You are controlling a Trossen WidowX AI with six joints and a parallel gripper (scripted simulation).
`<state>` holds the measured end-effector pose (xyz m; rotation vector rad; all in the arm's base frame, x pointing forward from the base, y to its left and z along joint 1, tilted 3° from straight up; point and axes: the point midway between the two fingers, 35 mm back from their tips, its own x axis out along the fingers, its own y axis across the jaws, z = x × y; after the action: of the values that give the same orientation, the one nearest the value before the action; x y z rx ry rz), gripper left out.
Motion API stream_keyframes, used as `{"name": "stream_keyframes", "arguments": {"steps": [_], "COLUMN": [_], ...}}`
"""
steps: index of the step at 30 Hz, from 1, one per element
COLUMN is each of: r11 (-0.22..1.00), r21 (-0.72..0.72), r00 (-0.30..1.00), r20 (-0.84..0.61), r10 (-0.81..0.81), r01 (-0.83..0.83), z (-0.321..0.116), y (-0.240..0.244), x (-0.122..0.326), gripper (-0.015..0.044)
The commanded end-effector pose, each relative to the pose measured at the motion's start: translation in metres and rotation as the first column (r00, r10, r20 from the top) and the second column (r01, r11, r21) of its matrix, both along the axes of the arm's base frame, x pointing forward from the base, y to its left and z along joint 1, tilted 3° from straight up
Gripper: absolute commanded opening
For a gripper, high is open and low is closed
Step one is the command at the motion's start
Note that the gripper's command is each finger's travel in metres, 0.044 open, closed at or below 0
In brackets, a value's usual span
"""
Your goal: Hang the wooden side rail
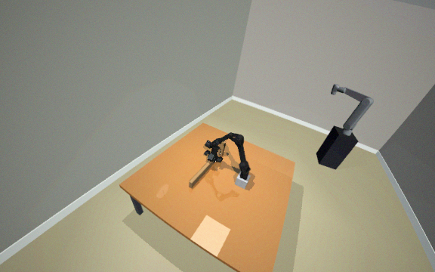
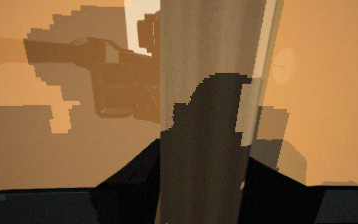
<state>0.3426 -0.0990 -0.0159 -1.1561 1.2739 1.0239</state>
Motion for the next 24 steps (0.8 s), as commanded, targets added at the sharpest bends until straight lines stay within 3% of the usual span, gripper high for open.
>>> {"name": "stream_keyframes", "arguments": {"steps": [1,24], "r11": [1.000,1.000], "r21": [0.003,0.003], "r00": [1.000,1.000], "r20": [-0.009,-0.009], "r10": [0.024,0.024], "r01": [-0.024,-0.024], "z": [-0.0005,0.0006], "y": [0.0021,0.0009], "x": [-0.0065,-0.0044], "gripper": [0.0000,0.0000]}}
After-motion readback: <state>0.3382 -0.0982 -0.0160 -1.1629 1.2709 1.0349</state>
